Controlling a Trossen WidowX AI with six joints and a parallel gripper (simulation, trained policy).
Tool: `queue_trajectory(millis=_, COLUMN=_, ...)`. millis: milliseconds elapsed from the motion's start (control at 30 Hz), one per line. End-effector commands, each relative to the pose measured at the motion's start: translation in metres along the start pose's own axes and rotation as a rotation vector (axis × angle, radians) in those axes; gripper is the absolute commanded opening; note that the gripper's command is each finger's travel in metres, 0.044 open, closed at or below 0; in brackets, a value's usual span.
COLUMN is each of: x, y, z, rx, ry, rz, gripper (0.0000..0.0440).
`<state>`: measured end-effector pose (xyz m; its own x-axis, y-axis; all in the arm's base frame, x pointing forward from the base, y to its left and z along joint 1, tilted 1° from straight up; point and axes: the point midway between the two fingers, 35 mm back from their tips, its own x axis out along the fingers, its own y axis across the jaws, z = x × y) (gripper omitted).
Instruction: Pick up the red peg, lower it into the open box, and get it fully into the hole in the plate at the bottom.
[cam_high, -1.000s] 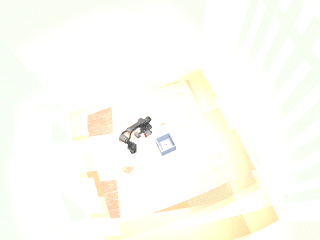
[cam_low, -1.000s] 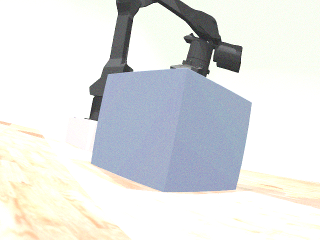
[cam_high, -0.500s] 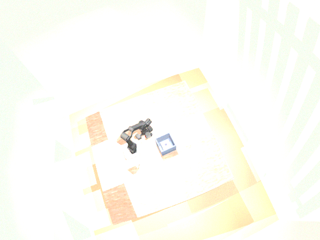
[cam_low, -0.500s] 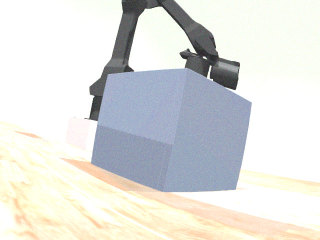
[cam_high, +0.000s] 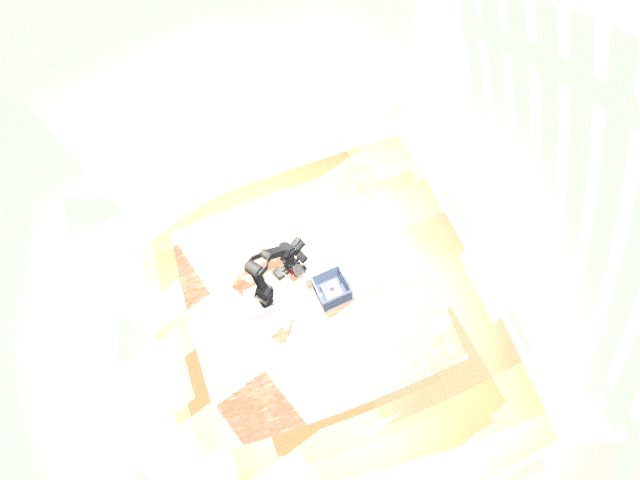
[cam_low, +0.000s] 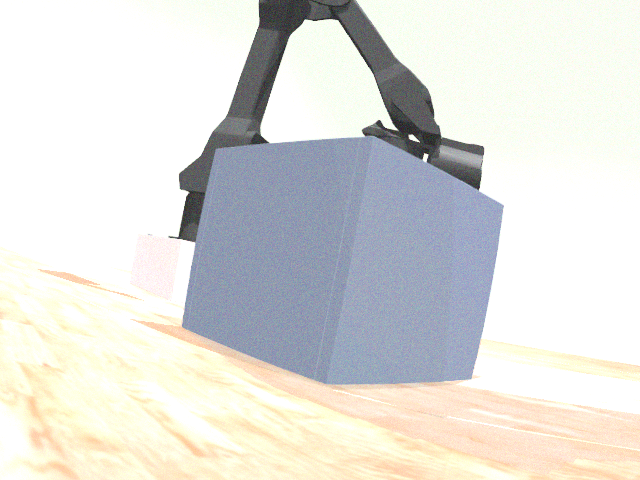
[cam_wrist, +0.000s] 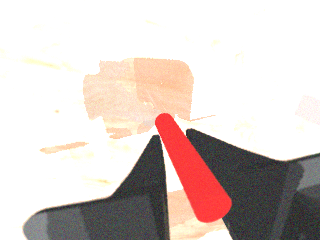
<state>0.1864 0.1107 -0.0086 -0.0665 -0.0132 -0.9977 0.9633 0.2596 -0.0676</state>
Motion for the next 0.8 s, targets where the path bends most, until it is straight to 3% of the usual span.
queue_trajectory(millis=0, x=0.003, y=0.003, z=-0.003, rx=-0.022, ry=0.010, rz=0.008, gripper=0.0009)
queue_trajectory(millis=767, x=-0.061, y=0.039, z=0.000, rx=0.026, ry=0.078, rz=0.219, gripper=0.0000)
